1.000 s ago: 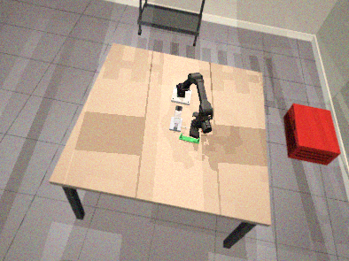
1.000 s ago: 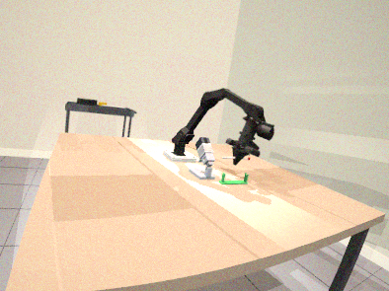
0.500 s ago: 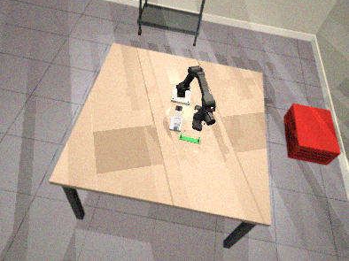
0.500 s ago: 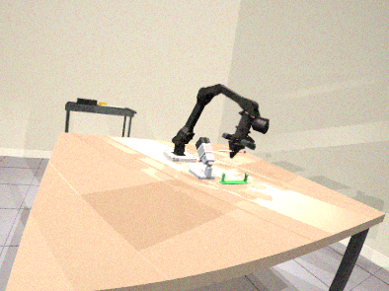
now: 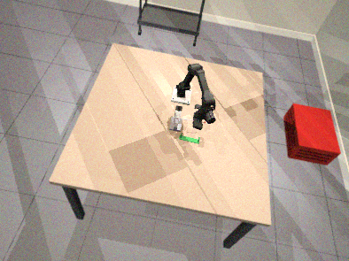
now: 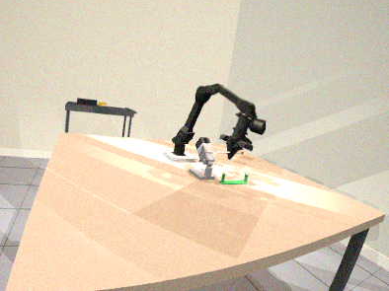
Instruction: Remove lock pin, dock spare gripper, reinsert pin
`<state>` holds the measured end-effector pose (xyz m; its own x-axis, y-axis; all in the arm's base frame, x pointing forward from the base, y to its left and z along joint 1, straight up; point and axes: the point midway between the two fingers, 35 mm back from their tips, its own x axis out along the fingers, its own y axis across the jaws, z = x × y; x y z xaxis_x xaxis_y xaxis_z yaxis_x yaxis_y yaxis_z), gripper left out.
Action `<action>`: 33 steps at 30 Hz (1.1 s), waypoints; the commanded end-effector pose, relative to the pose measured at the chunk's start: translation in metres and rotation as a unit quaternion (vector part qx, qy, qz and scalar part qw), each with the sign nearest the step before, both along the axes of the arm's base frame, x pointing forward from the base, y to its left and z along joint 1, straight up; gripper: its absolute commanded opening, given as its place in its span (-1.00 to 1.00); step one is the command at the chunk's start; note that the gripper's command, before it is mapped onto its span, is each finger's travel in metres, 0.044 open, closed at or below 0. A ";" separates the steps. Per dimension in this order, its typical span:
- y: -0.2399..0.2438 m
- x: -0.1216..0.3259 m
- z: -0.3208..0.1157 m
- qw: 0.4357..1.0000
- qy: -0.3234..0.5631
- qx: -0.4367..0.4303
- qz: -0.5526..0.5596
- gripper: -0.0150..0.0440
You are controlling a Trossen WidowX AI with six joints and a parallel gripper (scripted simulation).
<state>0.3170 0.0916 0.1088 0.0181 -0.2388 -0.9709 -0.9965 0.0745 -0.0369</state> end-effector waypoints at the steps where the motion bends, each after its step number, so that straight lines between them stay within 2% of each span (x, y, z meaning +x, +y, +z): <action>1: 0.000 -0.002 -0.017 1.000 0.007 -0.001 -0.001 -0.49; 9: -0.001 -0.002 -0.038 1.000 0.003 -0.001 0.000 -0.49; 33: -0.015 -0.004 -0.035 1.000 0.000 0.000 -0.001 -0.49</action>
<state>0.3151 0.0792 0.0740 0.0167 -0.2364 -0.9715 -0.9961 0.0804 -0.0367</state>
